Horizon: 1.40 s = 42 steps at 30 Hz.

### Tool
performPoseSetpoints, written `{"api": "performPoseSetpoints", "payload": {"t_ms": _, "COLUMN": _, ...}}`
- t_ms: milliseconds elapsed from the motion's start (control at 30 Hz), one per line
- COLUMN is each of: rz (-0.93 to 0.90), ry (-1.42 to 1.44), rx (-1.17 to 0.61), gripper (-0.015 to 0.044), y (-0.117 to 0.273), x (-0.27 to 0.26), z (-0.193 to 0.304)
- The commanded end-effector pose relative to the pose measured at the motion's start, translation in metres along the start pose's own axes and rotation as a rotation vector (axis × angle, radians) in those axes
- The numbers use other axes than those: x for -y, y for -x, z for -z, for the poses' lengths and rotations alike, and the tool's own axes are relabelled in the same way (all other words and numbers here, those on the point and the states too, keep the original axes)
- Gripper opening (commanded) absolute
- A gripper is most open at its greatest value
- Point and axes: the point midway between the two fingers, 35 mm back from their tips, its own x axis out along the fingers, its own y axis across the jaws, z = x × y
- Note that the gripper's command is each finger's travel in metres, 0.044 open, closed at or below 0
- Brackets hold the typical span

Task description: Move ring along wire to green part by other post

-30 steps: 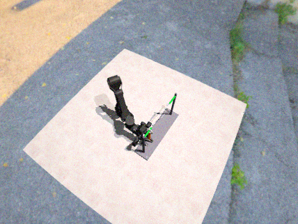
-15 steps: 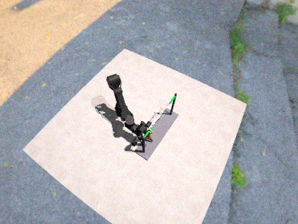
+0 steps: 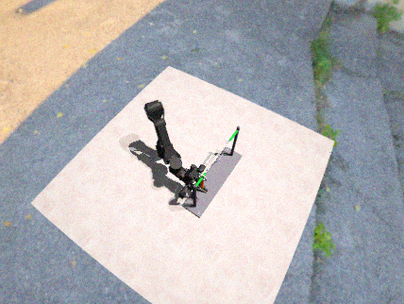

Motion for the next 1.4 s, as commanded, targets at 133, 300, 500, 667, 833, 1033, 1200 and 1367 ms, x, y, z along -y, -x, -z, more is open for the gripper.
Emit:
{"api": "performPoseSetpoints", "payload": {"t_ms": 133, "rz": -0.004, "ry": 0.002, "rx": 0.003, "gripper": -0.0150, "y": 0.000, "x": -0.001, "z": -0.001}}
{"api": "performPoseSetpoints", "payload": {"t_ms": 300, "rz": -0.005, "ry": 0.001, "rx": 0.001, "gripper": -0.0150, "y": 0.000, "x": -0.006, "z": -0.002}}
{"api": "performPoseSetpoints", "payload": {"t_ms": 500, "rz": -0.007, "ry": 0.000, "rx": 0.000, "gripper": -0.0150, "y": -0.001, "x": -0.012, "z": -0.002}}
{"api": "performPoseSetpoints", "payload": {"t_ms": 667, "rz": -0.008, "ry": -0.001, "rx": -0.001, "gripper": -0.0150, "y": -0.001, "x": -0.017, "z": -0.002}}
{"api": "performPoseSetpoints", "payload": {"t_ms": 833, "rz": -0.009, "ry": -0.002, "rx": -0.002, "gripper": -0.0150, "y": -0.001, "x": -0.022, "z": -0.002}}
{"api": "performPoseSetpoints", "payload": {"t_ms": 1033, "rz": -0.009, "ry": -0.004, "rx": -0.013, "gripper": -0.0150, "y": 0.000, "x": -0.026, "z": -0.002}}
{"api": "performPoseSetpoints", "payload": {"t_ms": 1200, "rz": -0.009, "ry": -0.010, "rx": -0.063, "gripper": -0.0150, "y": 0.006, "x": -0.030, "z": -0.002}}
{"api": "performPoseSetpoints", "payload": {"t_ms": 1367, "rz": -0.006, "ry": -0.029, "rx": -0.089, "gripper": -0.0150, "y": 0.010, "x": -0.039, "z": -0.003}}
